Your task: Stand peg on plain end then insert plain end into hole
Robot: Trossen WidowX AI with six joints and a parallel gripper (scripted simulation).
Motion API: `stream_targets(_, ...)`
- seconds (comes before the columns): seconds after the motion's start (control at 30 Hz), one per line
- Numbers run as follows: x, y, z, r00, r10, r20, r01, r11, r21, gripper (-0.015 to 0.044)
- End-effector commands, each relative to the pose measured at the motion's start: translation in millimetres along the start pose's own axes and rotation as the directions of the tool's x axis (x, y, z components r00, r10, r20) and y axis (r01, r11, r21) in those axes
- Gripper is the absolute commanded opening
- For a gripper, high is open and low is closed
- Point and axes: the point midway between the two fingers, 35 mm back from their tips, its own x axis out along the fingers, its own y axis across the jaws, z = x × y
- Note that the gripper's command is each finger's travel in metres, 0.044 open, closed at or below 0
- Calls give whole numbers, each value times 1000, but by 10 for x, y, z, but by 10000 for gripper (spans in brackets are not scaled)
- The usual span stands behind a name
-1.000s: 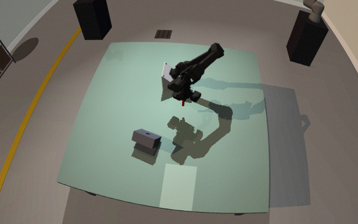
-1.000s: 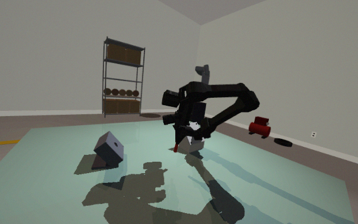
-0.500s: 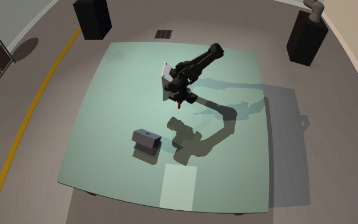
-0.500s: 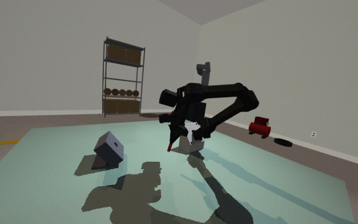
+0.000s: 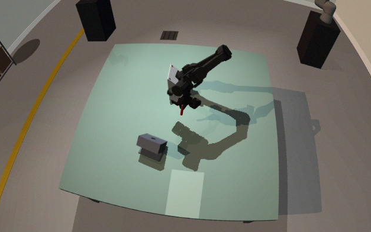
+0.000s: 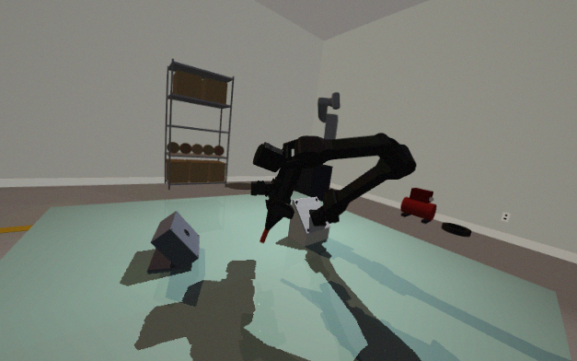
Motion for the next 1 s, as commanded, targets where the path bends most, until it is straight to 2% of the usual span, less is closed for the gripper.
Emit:
stream_targets(0.0,25,-43,38,1000,-3,14,2,1000,19,0)
stream_targets(0.97,104,-203,395,985,32,168,-46,995,83,0)
